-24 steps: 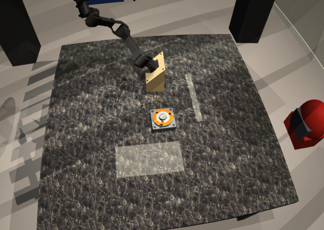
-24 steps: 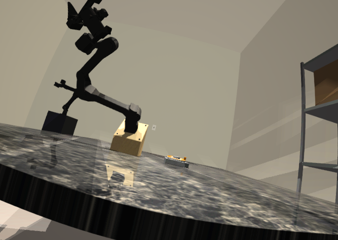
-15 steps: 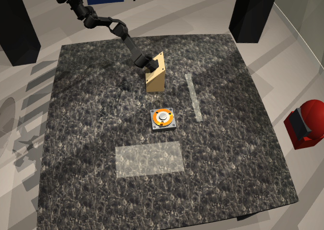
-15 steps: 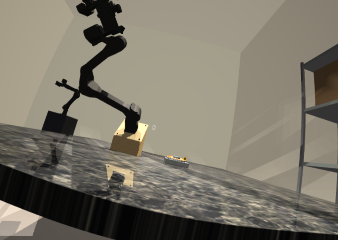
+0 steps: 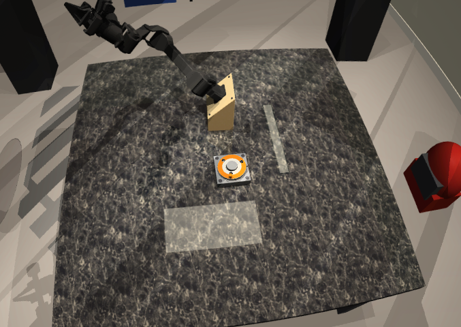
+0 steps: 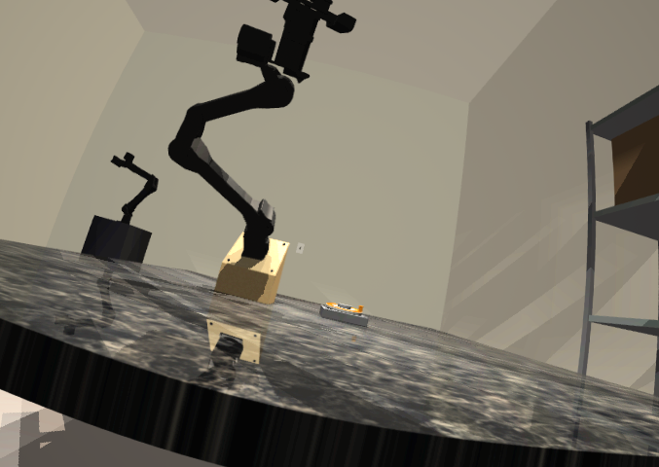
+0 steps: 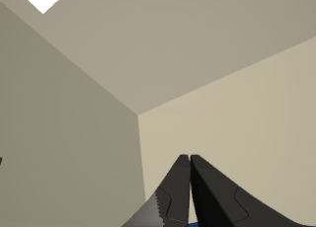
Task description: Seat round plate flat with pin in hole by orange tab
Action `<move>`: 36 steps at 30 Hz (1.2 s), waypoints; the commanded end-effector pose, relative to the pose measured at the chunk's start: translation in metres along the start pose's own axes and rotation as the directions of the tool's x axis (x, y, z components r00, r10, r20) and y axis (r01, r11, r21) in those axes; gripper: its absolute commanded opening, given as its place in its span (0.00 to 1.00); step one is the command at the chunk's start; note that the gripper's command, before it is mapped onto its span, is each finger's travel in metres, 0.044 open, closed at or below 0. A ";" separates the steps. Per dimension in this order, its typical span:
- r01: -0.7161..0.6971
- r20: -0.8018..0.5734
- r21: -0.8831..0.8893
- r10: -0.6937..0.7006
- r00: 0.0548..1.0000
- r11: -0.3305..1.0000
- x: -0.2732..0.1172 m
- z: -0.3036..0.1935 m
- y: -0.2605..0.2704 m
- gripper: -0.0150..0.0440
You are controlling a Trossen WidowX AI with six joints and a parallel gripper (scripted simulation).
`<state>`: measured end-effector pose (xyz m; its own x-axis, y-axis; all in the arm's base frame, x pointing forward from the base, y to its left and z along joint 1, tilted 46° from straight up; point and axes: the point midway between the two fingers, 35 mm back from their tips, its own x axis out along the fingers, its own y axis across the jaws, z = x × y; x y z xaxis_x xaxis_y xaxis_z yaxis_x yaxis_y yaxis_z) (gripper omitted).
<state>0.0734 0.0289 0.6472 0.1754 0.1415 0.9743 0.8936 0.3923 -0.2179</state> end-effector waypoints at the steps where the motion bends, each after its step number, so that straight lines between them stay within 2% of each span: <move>1: -0.155 -0.093 0.126 0.168 0.981 0.980 -0.002 -0.023 0.064 0.25; 8: -0.384 -0.261 0.332 0.475 0.840 0.862 -0.032 -0.065 0.179 0.25; 10: -0.414 -0.290 0.354 0.519 0.804 0.839 -0.043 -0.074 0.201 0.25; 17: -0.489 -0.401 0.533 0.715 0.573 0.690 -0.102 -0.103 0.289 0.25; 24: -0.446 -0.484 0.730 0.852 0.198 0.518 -0.198 -0.122 0.373 0.25; 25: -0.442 -0.487 0.736 0.855 0.180 0.512 -0.203 -0.122 0.376 0.25; 27: -0.412 -0.507 0.779 0.861 0.030 0.473 -0.243 -0.127 0.398 0.25; 32: -0.349 -0.534 0.829 0.803 -0.264 0.437 -0.326 -0.131 0.424 0.25; 34: -0.337 -0.538 0.834 0.775 -0.330 0.436 -0.345 -0.131 0.427 0.25; 36: -0.318 -0.546 0.838 0.687 -0.480 0.443 -0.393 -0.131 0.430 0.25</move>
<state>0.4484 0.0298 0.2383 0.8810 -0.2119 -0.4230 -0.0189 0.8775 -0.4791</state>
